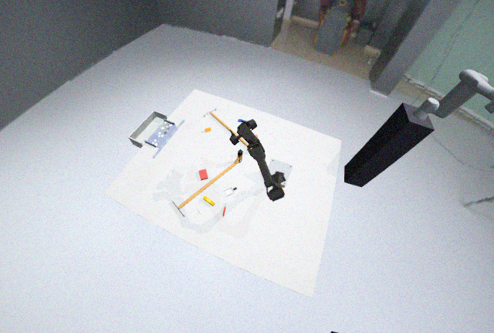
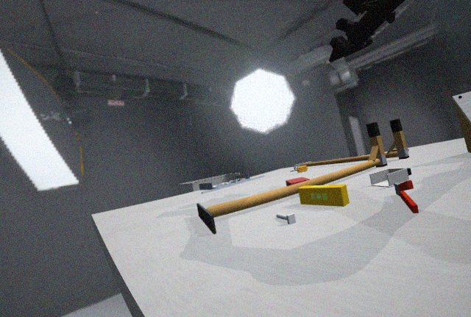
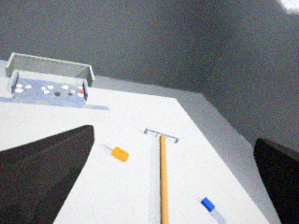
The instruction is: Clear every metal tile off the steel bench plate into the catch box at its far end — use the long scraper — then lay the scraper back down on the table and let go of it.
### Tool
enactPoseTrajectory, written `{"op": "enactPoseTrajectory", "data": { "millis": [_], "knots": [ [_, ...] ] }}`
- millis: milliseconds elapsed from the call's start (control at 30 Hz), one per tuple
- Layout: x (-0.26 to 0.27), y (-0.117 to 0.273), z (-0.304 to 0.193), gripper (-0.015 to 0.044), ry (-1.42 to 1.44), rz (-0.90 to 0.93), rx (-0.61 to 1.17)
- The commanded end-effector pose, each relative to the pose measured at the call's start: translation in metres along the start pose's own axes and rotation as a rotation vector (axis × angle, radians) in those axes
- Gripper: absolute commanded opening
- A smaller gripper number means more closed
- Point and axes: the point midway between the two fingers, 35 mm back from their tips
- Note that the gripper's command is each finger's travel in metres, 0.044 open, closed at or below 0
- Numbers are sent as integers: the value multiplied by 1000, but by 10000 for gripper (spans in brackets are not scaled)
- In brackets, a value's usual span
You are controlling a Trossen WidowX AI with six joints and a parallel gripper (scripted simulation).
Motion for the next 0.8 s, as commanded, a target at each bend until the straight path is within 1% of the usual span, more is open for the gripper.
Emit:
{"op": "enactPoseTrajectory", "data": {
  "millis": [0, 767],
  "knots": [
    [16, -3, 3, 440, 6, -1, -31],
    [106, -13, 9, 440, 10, 51, -180]
  ]
}}
Point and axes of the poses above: the point midway between the two fingers, 35 mm back from their tips, its own y axis back along the fingers, its own x axis across the jaws, z = x × y, and after that the axes turned 7 degrees about -y, right-handed
